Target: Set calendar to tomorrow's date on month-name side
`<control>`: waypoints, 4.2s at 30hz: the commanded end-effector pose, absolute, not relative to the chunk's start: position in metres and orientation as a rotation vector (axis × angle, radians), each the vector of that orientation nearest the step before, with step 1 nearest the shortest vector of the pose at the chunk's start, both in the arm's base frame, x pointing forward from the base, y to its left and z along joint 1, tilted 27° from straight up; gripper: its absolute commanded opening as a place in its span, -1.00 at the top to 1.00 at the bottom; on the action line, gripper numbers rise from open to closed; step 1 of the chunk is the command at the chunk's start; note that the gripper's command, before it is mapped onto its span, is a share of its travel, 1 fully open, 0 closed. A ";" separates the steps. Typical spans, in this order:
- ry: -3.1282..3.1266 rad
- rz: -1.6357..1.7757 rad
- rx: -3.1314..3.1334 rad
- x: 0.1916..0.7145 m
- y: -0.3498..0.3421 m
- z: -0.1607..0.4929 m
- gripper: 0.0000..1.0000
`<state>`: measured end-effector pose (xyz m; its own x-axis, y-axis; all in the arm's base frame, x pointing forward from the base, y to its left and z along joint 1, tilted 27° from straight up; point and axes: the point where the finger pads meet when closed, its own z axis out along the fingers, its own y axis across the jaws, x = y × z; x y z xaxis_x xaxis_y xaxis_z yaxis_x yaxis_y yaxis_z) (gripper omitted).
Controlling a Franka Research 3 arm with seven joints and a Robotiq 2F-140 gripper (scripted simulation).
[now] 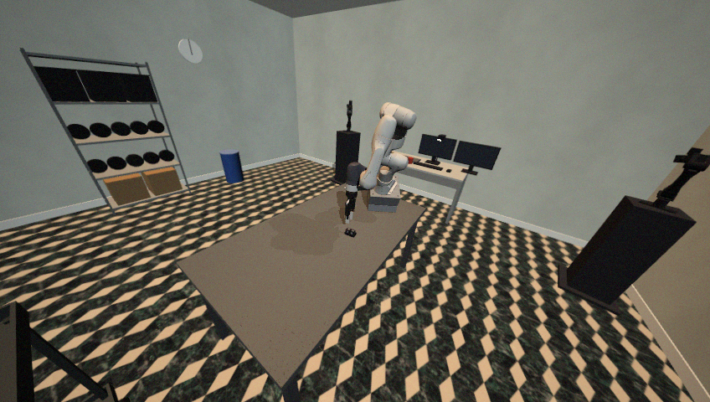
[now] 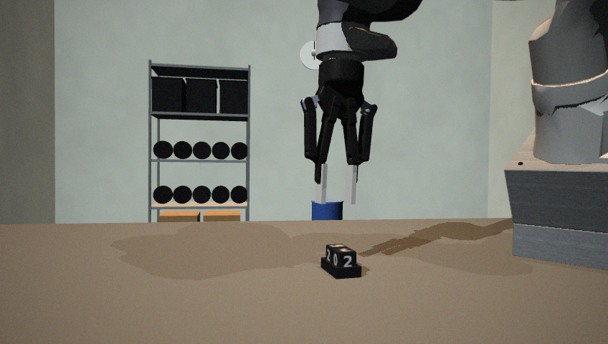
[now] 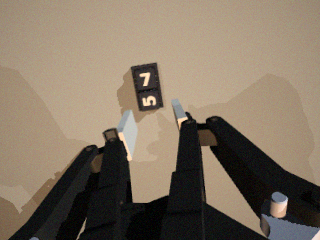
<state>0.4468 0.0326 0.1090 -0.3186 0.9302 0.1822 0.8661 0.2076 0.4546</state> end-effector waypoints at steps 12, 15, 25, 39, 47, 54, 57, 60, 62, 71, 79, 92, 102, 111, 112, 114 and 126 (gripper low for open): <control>2.306 0.712 1.869 0.444 0.034 0.109 -1.00; 2.306 0.712 1.869 0.444 0.034 0.109 -1.00; 2.306 0.712 1.869 0.443 0.034 0.111 -1.00; 2.306 0.712 1.869 0.431 0.024 0.142 -1.00; 2.306 0.712 1.869 0.426 0.019 0.156 -1.00; 2.306 0.712 1.869 0.424 0.017 0.160 -1.00; 2.306 0.712 1.869 0.424 0.017 0.160 -1.00; 2.306 0.712 1.869 0.424 0.017 0.160 -1.00; 2.306 0.712 1.869 0.424 0.017 0.160 -1.00; 2.306 0.712 1.869 0.424 0.017 0.160 -1.00; 2.306 0.712 1.869 0.424 0.017 0.160 -1.00; 2.306 0.712 1.869 0.424 0.017 0.160 -1.00; 2.306 0.712 1.869 0.424 0.017 0.160 -1.00; 2.306 0.712 1.869 0.424 0.017 0.160 -1.00; 2.306 0.712 1.869 0.424 0.017 0.160 -1.00; 2.306 0.712 1.869 0.424 0.017 0.160 -1.00; 2.306 0.712 1.869 0.424 0.017 0.160 -1.00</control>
